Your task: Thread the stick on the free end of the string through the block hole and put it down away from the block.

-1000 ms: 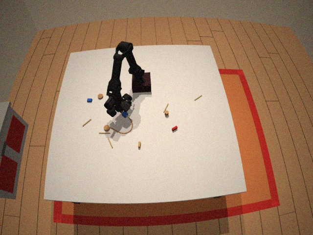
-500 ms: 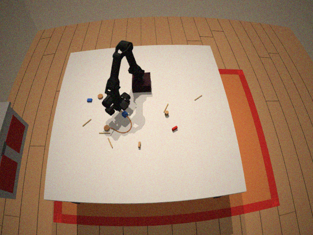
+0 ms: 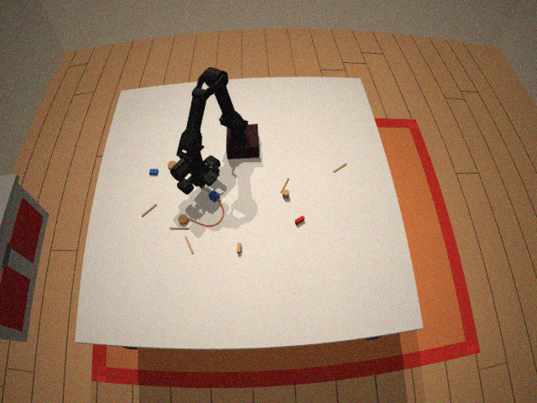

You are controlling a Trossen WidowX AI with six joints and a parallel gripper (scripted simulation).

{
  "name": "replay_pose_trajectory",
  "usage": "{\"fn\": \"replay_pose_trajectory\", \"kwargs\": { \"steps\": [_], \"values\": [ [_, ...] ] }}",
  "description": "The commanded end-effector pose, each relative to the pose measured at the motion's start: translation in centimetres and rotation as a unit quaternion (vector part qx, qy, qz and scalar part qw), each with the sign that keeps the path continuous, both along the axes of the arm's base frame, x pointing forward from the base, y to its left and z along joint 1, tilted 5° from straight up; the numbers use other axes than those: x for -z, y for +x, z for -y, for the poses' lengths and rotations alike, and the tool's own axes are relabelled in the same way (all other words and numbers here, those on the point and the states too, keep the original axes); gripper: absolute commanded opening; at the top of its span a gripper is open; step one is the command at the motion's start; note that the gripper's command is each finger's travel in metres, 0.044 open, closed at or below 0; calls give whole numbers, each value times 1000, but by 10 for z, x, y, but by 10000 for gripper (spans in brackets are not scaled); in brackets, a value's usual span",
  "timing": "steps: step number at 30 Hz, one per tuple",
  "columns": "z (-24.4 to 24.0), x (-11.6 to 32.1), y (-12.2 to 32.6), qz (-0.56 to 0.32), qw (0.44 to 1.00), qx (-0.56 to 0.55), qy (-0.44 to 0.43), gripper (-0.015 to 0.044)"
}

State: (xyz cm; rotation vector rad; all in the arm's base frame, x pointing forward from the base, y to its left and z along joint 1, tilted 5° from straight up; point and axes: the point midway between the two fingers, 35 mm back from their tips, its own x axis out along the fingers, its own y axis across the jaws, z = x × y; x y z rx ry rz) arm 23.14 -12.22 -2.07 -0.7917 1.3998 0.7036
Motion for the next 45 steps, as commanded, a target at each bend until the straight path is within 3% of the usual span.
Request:
{"fn": "replay_pose_trajectory", "kwargs": {
  "steps": [1,45],
  "values": [
    [4,0,-5,1,1000,-2,2,0],
    [55,6,-38,-16,1000,10,12,0]
  ]
}}
